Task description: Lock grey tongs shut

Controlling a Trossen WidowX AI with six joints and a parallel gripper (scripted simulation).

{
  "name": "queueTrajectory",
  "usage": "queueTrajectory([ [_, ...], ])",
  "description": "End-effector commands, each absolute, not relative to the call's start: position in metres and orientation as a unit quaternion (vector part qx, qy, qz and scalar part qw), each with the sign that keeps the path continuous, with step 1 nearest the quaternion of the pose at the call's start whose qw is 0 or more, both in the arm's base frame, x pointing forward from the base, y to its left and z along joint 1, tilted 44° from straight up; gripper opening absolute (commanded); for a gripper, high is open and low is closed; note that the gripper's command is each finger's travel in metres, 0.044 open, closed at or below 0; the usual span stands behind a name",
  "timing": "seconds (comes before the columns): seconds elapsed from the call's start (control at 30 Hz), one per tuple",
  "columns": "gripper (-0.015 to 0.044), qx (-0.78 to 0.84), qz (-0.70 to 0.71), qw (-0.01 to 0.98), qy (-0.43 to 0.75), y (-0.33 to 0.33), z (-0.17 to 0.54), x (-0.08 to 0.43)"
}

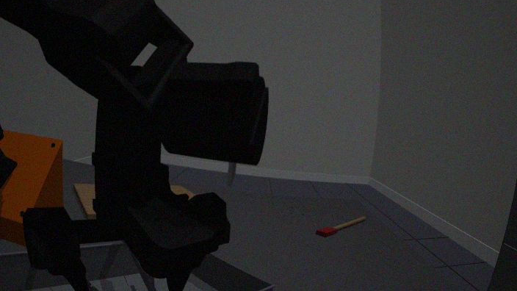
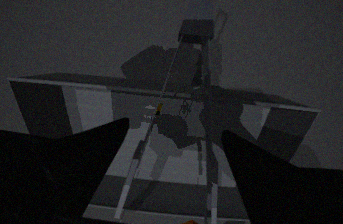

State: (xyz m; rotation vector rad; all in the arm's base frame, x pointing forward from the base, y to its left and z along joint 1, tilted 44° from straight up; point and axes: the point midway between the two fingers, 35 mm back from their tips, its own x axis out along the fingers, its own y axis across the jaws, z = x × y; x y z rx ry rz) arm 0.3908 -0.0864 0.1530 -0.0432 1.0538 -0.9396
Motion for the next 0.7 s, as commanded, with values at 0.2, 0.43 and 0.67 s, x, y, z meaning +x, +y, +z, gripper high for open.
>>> queueTrajectory([
  [0.2,0.044,-0.022,-0.431,0.757,0.491,-0.099,0.137,0.391],
  [0.43,0.044,-0.023,-0.432,0.757,0.49,-0.107,0.129,0.391],
  [0.67,0.044,-0.023,-0.432,0.757,0.49,-0.11,0.126,0.391],
])
